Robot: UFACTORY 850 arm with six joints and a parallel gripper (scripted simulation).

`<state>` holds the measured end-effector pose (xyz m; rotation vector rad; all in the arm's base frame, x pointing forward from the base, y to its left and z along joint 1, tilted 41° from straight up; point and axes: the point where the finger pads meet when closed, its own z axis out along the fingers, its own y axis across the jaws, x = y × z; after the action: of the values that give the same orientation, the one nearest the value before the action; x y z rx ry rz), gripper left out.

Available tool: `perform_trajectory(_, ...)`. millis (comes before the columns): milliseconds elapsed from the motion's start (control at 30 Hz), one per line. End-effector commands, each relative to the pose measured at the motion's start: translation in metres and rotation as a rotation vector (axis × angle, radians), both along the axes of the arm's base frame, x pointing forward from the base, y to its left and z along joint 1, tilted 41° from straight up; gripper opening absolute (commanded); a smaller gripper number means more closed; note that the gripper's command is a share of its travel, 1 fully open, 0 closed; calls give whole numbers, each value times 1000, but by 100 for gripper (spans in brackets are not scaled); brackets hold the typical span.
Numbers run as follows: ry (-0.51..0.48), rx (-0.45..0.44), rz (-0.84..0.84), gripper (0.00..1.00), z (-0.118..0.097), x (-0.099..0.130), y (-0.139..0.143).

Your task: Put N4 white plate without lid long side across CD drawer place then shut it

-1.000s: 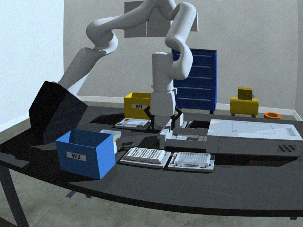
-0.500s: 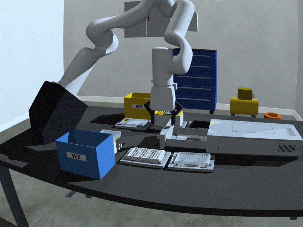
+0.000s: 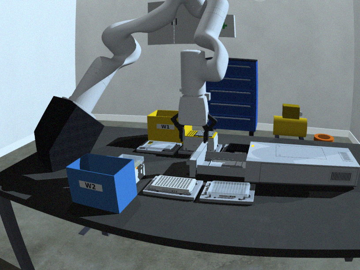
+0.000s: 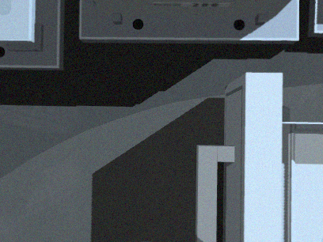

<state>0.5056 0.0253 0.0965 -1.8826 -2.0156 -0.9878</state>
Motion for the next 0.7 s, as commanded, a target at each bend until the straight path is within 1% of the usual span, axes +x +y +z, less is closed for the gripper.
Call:
perform_trajectory(0,-1,0,0,88,5,-1,-4)
perform_trajectory(667,-1,0,0,88,27,-10,-22)
